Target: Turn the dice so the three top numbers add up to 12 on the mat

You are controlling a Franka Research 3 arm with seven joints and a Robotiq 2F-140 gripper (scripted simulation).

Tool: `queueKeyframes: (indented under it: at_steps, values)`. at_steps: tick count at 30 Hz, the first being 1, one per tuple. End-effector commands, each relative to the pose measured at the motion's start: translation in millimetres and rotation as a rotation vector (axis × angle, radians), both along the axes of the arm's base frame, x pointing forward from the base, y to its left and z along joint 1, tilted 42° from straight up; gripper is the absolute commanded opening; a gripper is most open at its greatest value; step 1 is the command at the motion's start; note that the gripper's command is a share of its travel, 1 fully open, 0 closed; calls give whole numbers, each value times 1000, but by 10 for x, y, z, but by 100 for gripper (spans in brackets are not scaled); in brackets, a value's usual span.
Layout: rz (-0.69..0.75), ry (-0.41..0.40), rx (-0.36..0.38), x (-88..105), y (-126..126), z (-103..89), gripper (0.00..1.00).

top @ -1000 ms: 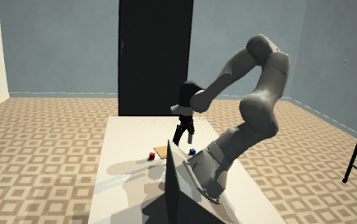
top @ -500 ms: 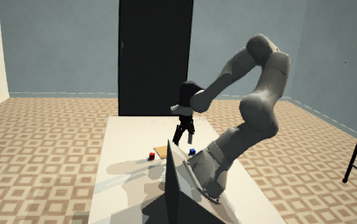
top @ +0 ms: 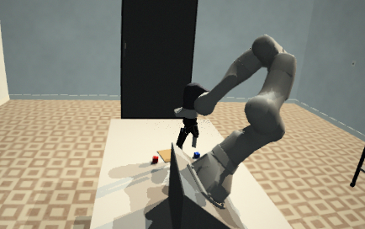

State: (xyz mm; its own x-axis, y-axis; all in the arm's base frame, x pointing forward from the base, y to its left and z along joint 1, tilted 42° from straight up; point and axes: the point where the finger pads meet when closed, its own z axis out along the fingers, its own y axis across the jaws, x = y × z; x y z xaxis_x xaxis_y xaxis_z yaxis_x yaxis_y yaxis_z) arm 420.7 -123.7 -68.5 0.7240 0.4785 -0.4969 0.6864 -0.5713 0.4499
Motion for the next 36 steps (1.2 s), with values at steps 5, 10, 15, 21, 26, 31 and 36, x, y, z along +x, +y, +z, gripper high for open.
queueKeyframes:
  at_steps: [5,10,15,21,26,31,36]
  values:
    - [3,-3,2,29,179,-155,100]
    - [3,-3,2,69,452,-402,100]
    - [3,-3,2,108,724,-649,100]
    - [3,-3,2,156,1053,-947,100]
    - [3,-3,2,188,1277,-1150,100]
    - [3,-3,2,202,1374,-1239,100]
    - [3,-3,2,204,1386,-1249,100]
